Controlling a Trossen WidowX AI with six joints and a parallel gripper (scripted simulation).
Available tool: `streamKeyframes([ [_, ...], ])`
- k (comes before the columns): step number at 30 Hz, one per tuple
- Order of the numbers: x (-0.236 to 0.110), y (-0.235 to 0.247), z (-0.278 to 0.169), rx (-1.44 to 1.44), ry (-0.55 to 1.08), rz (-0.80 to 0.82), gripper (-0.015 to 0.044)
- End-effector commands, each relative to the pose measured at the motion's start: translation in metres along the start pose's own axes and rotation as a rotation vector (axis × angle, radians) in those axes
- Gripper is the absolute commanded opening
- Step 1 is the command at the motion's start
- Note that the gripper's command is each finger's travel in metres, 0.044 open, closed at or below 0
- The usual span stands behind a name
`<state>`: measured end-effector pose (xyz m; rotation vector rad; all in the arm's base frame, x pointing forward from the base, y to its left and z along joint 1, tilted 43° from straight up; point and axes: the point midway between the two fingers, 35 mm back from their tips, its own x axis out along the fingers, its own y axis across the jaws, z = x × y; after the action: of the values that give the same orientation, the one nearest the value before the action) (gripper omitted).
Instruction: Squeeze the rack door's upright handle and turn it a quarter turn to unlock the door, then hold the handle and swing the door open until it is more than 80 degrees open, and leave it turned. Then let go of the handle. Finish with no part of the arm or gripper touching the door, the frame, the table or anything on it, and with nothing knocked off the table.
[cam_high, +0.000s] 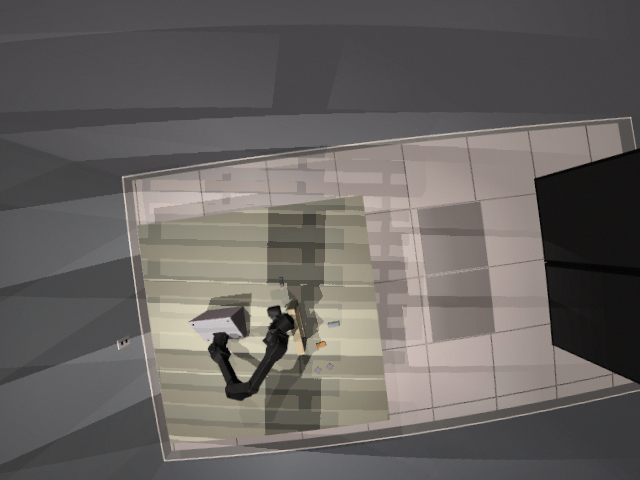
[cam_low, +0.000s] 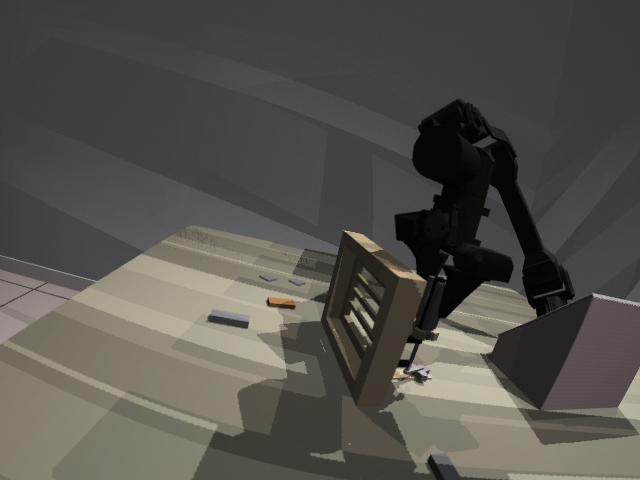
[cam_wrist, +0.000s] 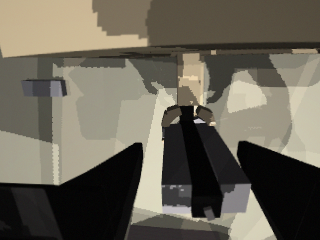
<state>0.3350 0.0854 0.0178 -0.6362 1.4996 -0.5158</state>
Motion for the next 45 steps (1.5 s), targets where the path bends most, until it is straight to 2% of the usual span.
streamKeyframes([
  [1,0.0065,-0.0018,-0.0023,-0.006,0.003,-0.009,0.0286],
  [2,0.0068,-0.0018,-0.0023,-0.006,0.003,-0.009,0.0286],
  [9,0.0068,-0.0018,-0.0023,-0.006,0.003,-0.009,0.0102],
  [22,0.0068,-0.0018,-0.0023,-0.006,0.003,-0.009,0.0016],
  [27,0.0068,-0.0018,-0.0023,-0.038,0.003,-0.009,0.0014],
  [45,0.0068,-0.0018,-0.0023,-0.916,0.007,-0.007,0.0014],
])
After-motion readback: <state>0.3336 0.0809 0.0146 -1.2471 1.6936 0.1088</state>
